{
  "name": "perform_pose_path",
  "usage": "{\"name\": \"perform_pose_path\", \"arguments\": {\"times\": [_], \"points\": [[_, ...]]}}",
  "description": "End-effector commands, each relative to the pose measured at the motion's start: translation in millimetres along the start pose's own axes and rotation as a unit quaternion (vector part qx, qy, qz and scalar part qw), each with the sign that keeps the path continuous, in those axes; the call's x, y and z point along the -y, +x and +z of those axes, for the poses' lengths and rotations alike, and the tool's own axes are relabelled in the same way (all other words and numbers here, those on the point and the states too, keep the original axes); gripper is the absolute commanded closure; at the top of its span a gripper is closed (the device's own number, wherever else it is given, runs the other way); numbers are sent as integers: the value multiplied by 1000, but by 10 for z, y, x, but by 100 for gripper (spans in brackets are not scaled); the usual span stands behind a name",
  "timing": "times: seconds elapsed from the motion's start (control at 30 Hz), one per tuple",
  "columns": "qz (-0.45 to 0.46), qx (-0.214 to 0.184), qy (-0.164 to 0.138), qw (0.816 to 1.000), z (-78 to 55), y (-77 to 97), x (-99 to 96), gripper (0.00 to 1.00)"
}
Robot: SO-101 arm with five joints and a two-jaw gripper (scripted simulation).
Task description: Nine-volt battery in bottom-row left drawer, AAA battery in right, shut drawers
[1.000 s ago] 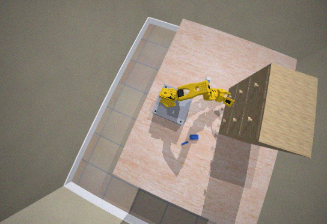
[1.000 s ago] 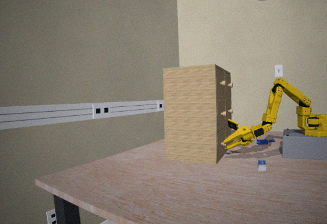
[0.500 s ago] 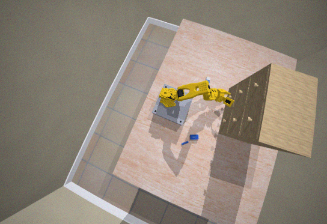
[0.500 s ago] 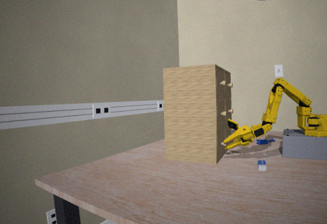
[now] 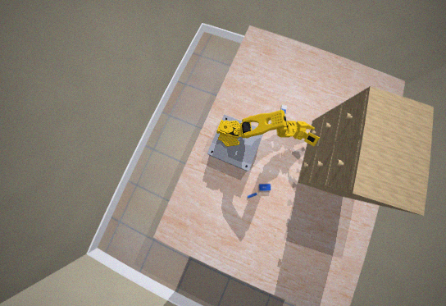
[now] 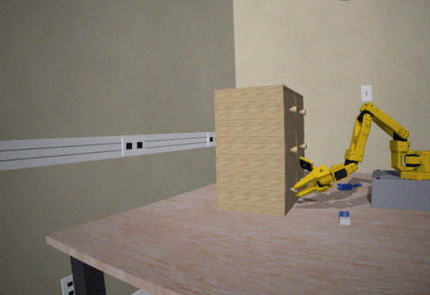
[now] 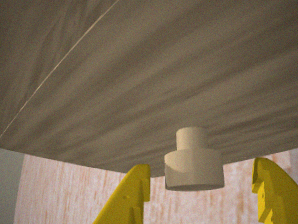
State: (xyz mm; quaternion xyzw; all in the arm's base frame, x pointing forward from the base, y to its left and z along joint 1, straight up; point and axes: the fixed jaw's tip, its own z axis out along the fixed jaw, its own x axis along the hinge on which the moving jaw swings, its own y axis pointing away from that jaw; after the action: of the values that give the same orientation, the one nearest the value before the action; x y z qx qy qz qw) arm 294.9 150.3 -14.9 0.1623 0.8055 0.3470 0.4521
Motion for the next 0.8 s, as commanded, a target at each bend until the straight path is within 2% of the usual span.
{"name": "perform_pose_path", "arguments": {"times": [0.0,0.77], "points": [[6,4,2,1000,5,-39,2,79],[6,4,1,1000,6,-51,-13,79]]}}
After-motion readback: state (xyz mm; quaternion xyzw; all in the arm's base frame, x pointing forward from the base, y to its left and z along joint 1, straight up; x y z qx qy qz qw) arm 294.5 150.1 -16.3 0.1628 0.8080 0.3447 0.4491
